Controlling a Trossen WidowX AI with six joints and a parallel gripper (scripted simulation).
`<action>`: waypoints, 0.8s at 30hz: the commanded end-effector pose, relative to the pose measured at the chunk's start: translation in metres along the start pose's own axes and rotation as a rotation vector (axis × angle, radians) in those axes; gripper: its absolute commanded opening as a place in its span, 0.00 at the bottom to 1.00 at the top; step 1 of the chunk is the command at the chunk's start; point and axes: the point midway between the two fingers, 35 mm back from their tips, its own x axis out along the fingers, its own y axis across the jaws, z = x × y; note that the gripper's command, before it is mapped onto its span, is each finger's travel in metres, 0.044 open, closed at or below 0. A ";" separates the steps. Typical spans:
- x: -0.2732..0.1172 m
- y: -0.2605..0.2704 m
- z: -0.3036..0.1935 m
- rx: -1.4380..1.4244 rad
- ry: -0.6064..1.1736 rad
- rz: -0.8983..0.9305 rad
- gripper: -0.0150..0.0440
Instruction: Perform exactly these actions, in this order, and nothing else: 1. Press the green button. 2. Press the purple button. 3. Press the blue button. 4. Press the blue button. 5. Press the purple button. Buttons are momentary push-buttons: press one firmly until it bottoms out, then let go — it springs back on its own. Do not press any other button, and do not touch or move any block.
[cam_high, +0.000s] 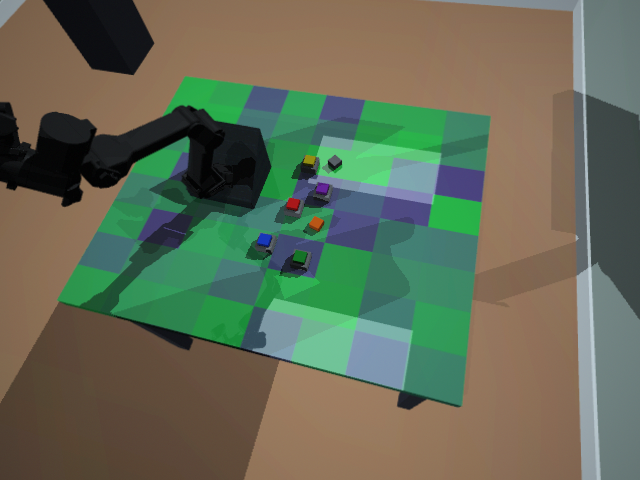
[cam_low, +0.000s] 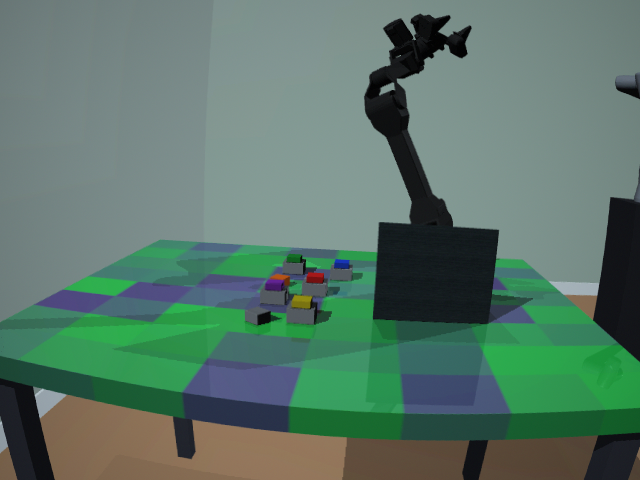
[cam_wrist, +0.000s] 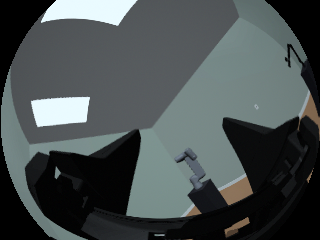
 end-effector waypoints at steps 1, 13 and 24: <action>0.001 0.000 -0.004 -0.002 0.013 0.003 0.93; -0.030 -0.029 -0.189 -0.162 0.627 0.009 0.93; -0.161 -0.026 -0.311 -0.359 1.183 0.178 0.93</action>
